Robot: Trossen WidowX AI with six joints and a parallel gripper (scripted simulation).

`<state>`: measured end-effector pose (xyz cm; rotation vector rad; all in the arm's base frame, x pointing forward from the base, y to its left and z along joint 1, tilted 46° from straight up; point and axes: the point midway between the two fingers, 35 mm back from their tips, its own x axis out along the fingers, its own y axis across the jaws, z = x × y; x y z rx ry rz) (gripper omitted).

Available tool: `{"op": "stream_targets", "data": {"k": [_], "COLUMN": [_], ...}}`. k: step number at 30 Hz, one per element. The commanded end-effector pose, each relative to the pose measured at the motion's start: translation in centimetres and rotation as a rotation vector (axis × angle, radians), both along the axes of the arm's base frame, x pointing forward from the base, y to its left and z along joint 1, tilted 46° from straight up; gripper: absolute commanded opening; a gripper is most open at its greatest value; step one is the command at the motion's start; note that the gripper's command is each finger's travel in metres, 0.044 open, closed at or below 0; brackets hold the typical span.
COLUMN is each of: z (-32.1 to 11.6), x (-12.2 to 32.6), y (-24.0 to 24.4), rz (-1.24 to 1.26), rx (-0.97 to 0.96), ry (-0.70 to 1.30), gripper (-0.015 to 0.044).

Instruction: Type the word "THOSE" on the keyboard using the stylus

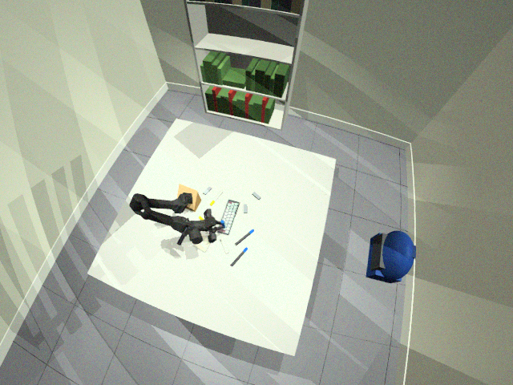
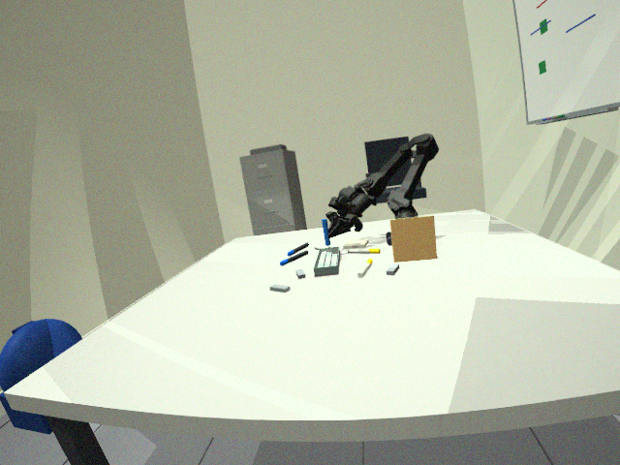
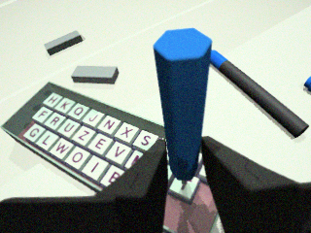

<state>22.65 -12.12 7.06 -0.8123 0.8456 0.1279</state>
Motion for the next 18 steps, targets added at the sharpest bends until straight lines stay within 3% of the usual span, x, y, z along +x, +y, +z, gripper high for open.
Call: {"op": "stream_targets", "data": {"k": [1,18], "z": [-0.23,-0.36], "x": [-0.06,-0.1], "y": [-0.05,-0.19], "rz": [0.005,0.005], "rx": [0.0,0.0], "ry": [0.001,0.001], "gripper": [0.0081,0.0081]}}
